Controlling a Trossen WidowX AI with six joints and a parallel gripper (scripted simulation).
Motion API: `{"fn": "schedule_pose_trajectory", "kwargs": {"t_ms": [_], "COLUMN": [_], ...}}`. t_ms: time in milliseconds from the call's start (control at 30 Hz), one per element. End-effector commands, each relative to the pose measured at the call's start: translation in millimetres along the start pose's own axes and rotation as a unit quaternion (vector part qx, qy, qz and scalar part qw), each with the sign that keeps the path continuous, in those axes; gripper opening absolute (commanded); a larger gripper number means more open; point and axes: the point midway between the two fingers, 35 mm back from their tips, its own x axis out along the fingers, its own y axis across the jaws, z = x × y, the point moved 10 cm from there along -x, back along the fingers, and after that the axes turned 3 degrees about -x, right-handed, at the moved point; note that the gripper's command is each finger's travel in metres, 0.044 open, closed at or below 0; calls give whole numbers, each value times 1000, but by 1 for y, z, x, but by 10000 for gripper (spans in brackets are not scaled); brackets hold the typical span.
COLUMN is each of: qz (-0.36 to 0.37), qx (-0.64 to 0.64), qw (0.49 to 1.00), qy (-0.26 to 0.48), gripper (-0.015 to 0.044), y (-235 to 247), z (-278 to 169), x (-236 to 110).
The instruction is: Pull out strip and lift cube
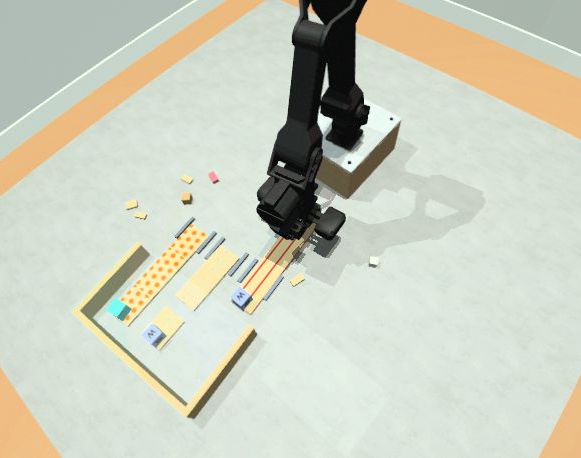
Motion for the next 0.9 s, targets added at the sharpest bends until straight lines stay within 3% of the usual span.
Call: {"fn": "schedule_pose_trajectory", "kwargs": {"t_ms": [0, 600, 767, 867], "qz": [1, 1, 1, 1], "qx": [1, 1, 1, 1], "qw": [1000, 1000, 1000, 1000], "qy": [19, 19, 17, 18], "gripper": [0, 0, 0, 0], "y": [0, 0, 0, 0], "z": [-9, -9, 7, 7], "x": [4, 4, -40, -42]}}
